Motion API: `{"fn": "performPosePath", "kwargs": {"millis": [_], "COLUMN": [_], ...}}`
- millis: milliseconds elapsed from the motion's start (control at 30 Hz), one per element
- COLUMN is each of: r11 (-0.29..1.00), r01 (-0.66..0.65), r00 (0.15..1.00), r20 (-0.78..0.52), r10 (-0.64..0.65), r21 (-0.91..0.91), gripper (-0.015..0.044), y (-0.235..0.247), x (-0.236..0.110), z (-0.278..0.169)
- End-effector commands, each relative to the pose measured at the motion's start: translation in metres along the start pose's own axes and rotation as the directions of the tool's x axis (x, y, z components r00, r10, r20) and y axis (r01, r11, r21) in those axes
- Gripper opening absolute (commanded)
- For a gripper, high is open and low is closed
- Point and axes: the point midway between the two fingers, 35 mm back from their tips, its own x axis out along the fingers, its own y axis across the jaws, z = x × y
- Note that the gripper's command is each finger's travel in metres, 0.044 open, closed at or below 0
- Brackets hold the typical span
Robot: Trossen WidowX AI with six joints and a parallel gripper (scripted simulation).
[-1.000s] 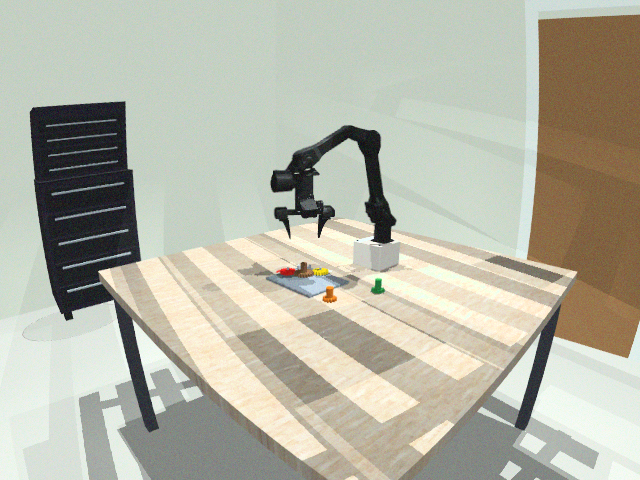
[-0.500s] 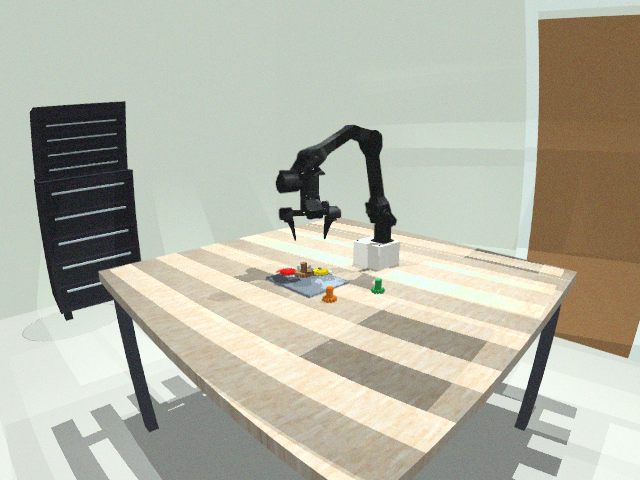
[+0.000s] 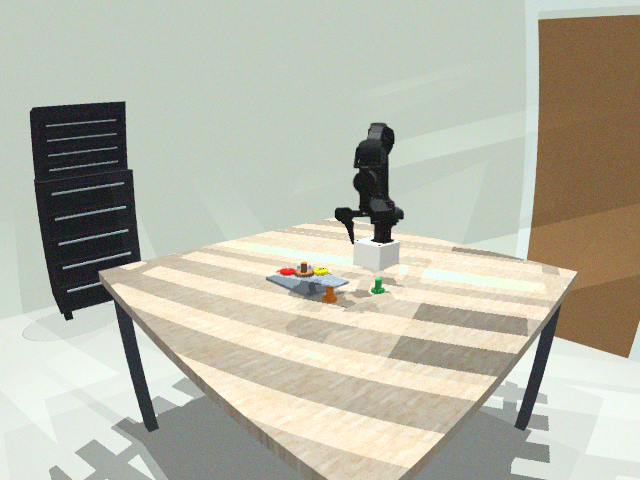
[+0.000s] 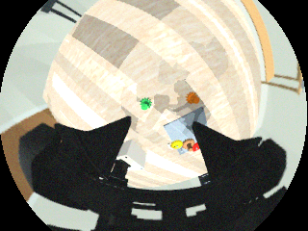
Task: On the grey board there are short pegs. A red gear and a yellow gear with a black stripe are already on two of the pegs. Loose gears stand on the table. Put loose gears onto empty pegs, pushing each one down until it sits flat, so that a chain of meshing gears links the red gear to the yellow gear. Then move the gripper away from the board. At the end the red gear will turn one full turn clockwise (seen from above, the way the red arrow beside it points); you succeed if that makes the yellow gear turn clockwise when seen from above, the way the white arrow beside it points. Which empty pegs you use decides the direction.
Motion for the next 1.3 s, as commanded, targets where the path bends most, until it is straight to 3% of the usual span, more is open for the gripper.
{"fn": "performPosePath", "kwargs": {"millis": [0,167,1267], "r11": [1.000,1.000,1.000], "r01": [-0.008,-0.010,-0.010], "r00": [1.000,1.000,1.000], "r20": [-0.001,-0.002,-0.002], "r10": [0.008,0.010,0.010], "r21": [0.000,-0.001,-0.001], "gripper": [0.0440,0.0440,0.0440], "y": [0.065,0.106,0.106], "x": [-0.008,-0.012,-0.012], "z": [0.026,0.034,0.034]}}
